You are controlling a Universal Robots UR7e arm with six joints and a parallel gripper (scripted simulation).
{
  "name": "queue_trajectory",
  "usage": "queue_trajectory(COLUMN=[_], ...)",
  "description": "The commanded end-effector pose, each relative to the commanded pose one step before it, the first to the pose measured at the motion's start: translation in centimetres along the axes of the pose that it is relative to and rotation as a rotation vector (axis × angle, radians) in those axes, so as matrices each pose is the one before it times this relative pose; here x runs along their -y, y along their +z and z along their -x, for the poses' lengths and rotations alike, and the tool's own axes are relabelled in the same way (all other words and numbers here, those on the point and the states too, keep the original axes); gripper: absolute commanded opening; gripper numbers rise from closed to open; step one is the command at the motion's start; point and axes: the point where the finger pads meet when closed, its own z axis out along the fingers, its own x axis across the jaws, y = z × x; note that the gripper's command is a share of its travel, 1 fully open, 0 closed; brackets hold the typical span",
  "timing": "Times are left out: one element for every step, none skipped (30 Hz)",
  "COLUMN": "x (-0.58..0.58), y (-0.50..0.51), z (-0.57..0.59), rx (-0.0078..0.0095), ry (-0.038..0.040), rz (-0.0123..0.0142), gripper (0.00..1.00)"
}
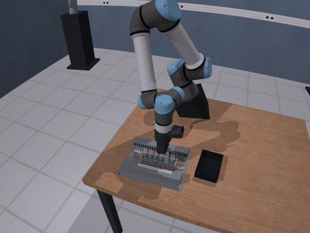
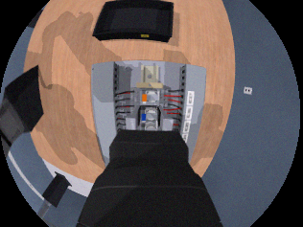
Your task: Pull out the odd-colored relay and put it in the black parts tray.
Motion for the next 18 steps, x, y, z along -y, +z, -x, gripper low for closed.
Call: queue_trajectory(x=[-0.007,0.000,0.000,0.000,0.000,0.000,0.000,0.000,0.000,0.000,0.000,0.000,0.000,0.000,0.000,0.000,0.000,0.000], y=[-0.160,-0.002,-0.002,-0.001,-0.001,0.000,0.000,0.000,0.000,0.000,0.000,0.000,-0.001,-0.001,-0.002,-0.003,-0.003,-0.004], z=[-0.079,0.008,0.007,0.005,0.003,0.000,0.000,0.001,0.000,0.000,0.001,0.003,0.005,0.006,0.008,0.009,0.009,0.009], rx=[-0.02122,-0.00280,-0.00230,-0.00167,-0.00101,0.00000,0.00000,-0.00043,-0.00007,-0.00007,-0.00043,-0.00102,-0.00168,-0.00231,-0.00282,-0.00316,-0.00327,-0.00316], ry=[0.00229,0.00000,0.00000,0.00000,0.00000,0.00000,0.00000,0.00000,0.00000,0.00000,0.00001,0.00002,0.00003,0.00003,0.00004,0.00004,0.00004,0.00004], rz=[-0.00264,0.00001,0.00002,0.00001,0.00001,0.00000,0.00000,0.00000,0.00000,0.00000,0.00000,0.00000,0.00000,0.00001,0.00002,0.00002,0.00003,0.00004], gripper=[0.00,0.00,0.00,0.00,0.00,0.00,0.00,0.00,0.00,0.00,0.00,0.00,0.00,0.00,0.00,0.00,0.00,0.00])
